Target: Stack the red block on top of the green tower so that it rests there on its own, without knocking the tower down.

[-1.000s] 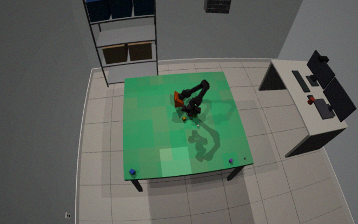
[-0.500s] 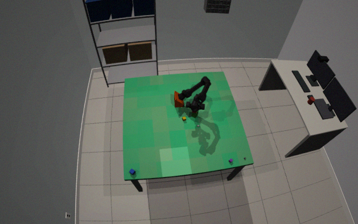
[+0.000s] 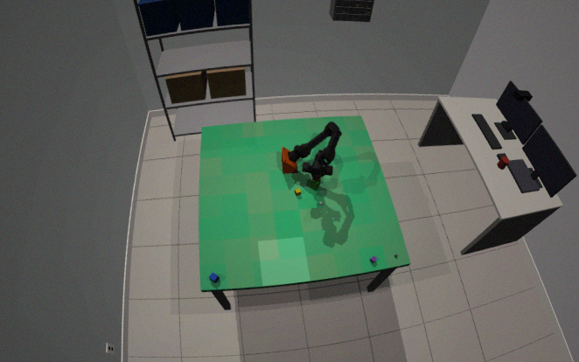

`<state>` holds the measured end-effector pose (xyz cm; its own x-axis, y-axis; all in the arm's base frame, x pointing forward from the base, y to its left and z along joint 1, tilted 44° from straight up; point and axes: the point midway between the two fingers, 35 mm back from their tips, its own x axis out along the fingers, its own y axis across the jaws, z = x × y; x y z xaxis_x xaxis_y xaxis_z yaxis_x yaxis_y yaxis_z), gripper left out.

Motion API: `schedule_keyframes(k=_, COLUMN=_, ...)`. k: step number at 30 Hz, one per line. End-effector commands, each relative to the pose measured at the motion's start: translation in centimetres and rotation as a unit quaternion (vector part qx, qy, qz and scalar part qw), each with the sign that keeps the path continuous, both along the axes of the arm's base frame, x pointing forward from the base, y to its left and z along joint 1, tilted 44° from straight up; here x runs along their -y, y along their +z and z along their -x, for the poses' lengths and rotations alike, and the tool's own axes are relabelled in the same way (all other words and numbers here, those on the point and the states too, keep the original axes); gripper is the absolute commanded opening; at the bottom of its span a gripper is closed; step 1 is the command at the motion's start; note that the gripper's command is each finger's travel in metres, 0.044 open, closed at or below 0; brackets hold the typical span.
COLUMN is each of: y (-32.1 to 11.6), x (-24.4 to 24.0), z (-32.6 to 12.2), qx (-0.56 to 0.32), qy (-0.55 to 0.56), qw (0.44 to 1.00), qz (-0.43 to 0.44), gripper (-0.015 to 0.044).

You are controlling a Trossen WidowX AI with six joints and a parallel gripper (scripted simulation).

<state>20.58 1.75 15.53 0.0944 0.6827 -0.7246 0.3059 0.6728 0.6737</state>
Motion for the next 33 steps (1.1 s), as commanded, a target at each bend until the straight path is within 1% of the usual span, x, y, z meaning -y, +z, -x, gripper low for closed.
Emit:
schedule_keyframes(k=1, y=-0.5, x=-0.7, z=0.0, qx=0.003, qy=-0.001, qw=1.000, qz=-0.001, gripper=0.0000)
schedule_keyframes(k=6, y=-1.5, x=-1.7, z=-0.1, qx=0.003, qy=-0.001, qw=1.000, qz=-0.002, gripper=0.0000)
schedule_keyframes(k=20, y=-1.3, x=-1.5, z=-0.1, qx=0.003, qy=-0.001, qw=1.000, qz=-0.001, gripper=0.0000)
schedule_keyframes(k=33, y=-1.6, x=-1.6, z=-0.1, qx=-0.001, qy=0.000, qw=1.000, qz=-0.001, gripper=0.0341)
